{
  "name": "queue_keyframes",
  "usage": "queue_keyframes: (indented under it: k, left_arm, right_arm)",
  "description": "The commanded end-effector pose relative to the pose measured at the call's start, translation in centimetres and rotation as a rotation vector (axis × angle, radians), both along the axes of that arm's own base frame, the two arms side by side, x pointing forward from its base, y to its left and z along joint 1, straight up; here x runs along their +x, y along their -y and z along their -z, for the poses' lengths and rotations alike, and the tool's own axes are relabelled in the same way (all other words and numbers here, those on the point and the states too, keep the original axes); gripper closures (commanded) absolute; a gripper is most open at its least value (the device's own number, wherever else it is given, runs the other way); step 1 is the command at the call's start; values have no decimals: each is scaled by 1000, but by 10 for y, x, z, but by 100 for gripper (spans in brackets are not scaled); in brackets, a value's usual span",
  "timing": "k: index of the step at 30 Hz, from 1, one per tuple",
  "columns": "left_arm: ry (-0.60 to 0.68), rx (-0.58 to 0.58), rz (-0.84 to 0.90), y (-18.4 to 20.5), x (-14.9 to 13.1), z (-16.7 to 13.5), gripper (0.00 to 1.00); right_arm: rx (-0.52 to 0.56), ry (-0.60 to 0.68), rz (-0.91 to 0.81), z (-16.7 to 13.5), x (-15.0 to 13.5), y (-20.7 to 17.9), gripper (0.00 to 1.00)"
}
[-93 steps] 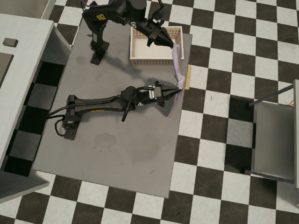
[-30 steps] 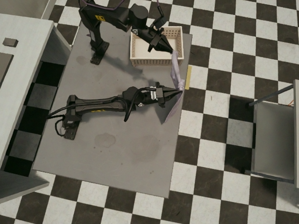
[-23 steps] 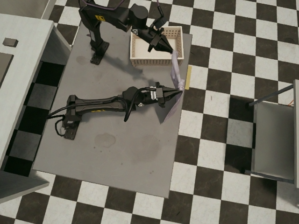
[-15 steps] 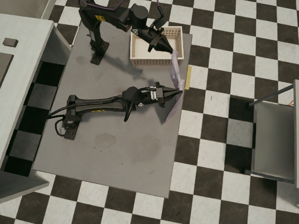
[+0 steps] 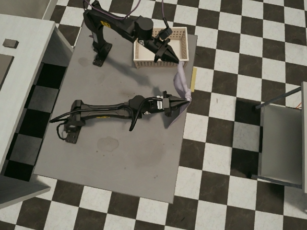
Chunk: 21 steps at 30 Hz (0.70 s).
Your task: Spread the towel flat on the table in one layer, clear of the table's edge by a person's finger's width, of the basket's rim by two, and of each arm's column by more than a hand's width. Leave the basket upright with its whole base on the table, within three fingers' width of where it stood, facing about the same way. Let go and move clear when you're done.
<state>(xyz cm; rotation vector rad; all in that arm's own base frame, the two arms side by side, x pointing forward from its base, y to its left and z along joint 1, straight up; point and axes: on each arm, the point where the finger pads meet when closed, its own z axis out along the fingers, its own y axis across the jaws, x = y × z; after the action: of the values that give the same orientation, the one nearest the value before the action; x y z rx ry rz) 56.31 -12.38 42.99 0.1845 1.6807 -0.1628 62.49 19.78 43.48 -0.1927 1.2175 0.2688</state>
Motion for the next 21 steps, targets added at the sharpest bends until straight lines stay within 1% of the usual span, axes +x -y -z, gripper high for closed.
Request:
queue_keyframes:
  k: [1,2,3,4,5,6,8,9,11,13,14,15,19,20,21]
  left_arm:
    - [126,-31,8,11,12,-24,100]
    - [126,-31,8,11,12,-24,100]
    - [182,-45,23,26,28,-12,100]
    - [180,-45,26,26,29,-9,100]
    - [221,-55,26,25,25,-30,100]
    - [261,-65,35,38,39,-9,100]
    - [279,-70,37,37,40,-9,100]
    - [353,-90,46,42,40,-30,100]
    - [354,-87,26,31,43,-30,100]
    - [348,-86,28,32,42,-29,100]
    - [348,-86,28,32,42,-29,100]
    - [364,-92,38,34,27,-48,100]
    - [364,-92,36,34,27,-48,100]
    - [302,-79,50,42,24,-38,100]
    - [302,-79,50,42,24,-38,100]
  right_arm:
    - [28,72,46,-24,4,24,100]
    - [28,72,46,-24,4,24,100]
    - [34,98,79,-24,13,44,100]
    - [34,98,79,-24,13,44,100]
    - [34,98,79,-24,13,44,100]
    - [39,120,104,-24,20,59,100]
    - [39,120,104,-24,20,59,100]
    - [41,130,114,-24,23,65,100]
    - [41,130,114,-24,23,65,100]
    - [36,109,114,-21,24,65,100]
    - [40,125,108,-31,18,62,100]
    - [36,111,108,-38,10,64,100]
    - [36,111,110,-38,11,65,100]
    - [16,37,113,-14,13,66,100]
    - [16,37,113,-14,13,66,100]
